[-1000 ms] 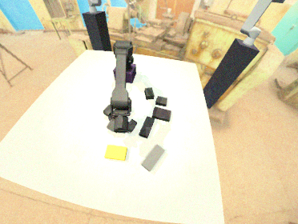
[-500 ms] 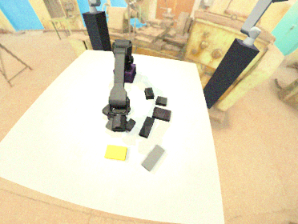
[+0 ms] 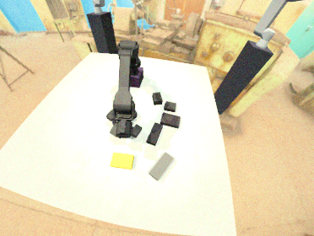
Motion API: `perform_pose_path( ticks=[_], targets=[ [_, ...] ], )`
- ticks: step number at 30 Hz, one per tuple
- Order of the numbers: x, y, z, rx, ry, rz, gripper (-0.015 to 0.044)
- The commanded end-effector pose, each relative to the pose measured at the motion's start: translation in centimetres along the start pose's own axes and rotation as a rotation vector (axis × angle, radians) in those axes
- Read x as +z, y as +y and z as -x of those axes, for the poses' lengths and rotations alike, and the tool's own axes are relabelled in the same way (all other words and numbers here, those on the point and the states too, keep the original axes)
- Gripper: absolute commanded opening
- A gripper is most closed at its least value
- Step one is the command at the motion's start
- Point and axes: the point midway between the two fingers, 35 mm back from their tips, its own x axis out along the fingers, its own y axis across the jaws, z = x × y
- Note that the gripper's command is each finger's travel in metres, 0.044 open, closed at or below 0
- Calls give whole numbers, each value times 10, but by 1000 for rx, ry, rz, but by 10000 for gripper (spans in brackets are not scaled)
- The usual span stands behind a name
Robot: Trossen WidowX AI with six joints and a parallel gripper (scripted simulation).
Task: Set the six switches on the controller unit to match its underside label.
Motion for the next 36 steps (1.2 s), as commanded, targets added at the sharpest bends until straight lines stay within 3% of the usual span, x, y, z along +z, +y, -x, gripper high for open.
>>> perform_pose_path(
  ticks=[1, 6, 16, 25, 36],
  targets=[
    [-4, -9, -5, -19, 18, -1, 0],
    [-4, -11, -6, -19, 18, -1, 0],
    [-3, 39, 64, -14, 17, -1, 0],
    [-4, 38, 65, -5, 19, -9, 0],
    [-17, 1, 61, 145, 36, -123, 0]
  ],
)
